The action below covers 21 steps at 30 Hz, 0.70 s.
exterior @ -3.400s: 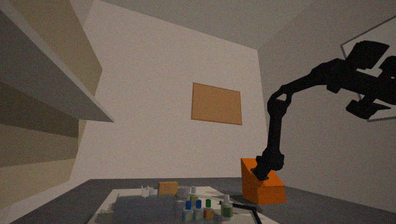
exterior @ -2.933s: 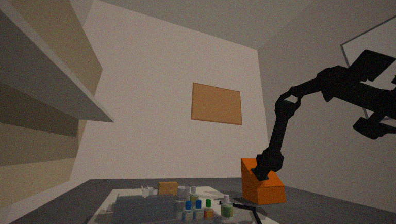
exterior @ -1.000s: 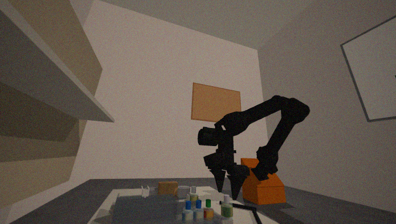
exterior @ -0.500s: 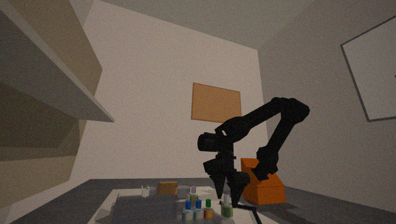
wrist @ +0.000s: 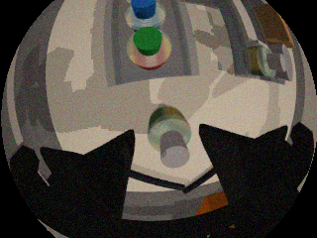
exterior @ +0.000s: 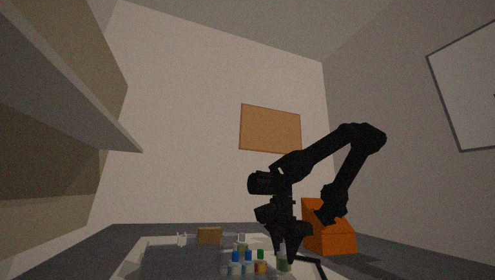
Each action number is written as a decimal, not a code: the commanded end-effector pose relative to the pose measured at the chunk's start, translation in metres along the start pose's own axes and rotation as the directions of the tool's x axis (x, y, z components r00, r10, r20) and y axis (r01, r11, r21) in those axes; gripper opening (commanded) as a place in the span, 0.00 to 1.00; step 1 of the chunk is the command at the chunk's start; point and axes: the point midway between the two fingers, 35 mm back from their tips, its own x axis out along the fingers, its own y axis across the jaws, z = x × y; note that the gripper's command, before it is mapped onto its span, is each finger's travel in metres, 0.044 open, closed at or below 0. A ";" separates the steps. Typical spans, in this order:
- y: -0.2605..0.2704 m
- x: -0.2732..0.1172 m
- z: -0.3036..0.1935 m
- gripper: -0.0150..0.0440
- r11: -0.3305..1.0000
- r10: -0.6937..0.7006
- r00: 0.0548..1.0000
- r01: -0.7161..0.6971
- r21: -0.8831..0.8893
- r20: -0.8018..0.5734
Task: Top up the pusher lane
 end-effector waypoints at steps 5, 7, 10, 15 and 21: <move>-0.002 0.002 -0.001 0.52 1.000 0.001 1.000 0.000 0.009 -0.005; -0.002 0.002 -0.001 0.50 1.000 0.001 1.000 0.000 0.009 -0.005; -0.002 0.002 -0.001 0.43 1.000 0.001 1.000 0.000 0.009 -0.005; -0.005 -0.018 0.001 0.25 1.000 -0.008 1.000 0.008 0.009 -0.004; -0.008 -0.054 0.001 0.25 1.000 -0.014 1.000 0.014 0.010 -0.005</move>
